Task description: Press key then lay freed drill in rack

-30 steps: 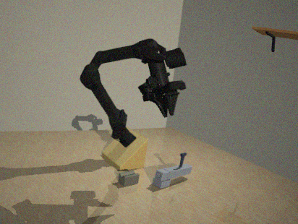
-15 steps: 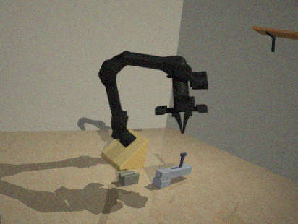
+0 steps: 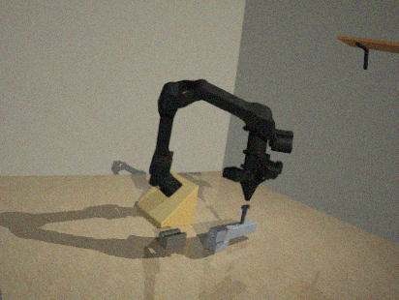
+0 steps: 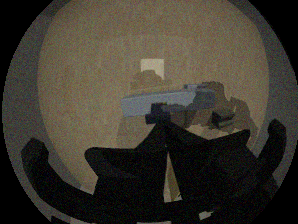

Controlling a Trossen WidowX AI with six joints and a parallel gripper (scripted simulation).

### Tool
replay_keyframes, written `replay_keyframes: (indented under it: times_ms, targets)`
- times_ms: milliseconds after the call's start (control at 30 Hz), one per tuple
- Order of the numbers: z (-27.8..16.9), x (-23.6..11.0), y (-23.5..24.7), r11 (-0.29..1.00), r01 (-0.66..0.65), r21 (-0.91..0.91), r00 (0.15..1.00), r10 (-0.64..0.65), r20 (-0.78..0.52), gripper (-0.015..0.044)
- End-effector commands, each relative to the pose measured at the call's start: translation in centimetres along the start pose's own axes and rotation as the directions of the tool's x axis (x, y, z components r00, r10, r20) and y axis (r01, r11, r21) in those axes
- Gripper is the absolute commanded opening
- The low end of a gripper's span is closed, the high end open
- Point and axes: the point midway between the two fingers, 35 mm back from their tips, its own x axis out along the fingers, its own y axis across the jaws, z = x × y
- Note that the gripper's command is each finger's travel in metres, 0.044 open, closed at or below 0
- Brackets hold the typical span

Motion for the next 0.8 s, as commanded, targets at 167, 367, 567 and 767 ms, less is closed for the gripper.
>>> replay_keyframes:
  times_ms: [167, 367, 567, 767]
  targets:
    - [-0.2, 0.6, 0.2, 0.999, 0.003, -0.051, 1.000, -0.004, -0.014, 0.0000]
    - [-0.3, 1.5, 0.3, 0.998, 0.001, -0.069, 1.000, -0.002, -0.021, 0.0000]
    - [-0.4, 2.2, 0.3, 0.998, 0.001, -0.071, 1.000, -0.002, -0.021, 0.0000]
    - [-0.4, 2.3, 0.2, 0.998, 0.001, -0.071, 1.000, -0.002, -0.021, 0.0000]
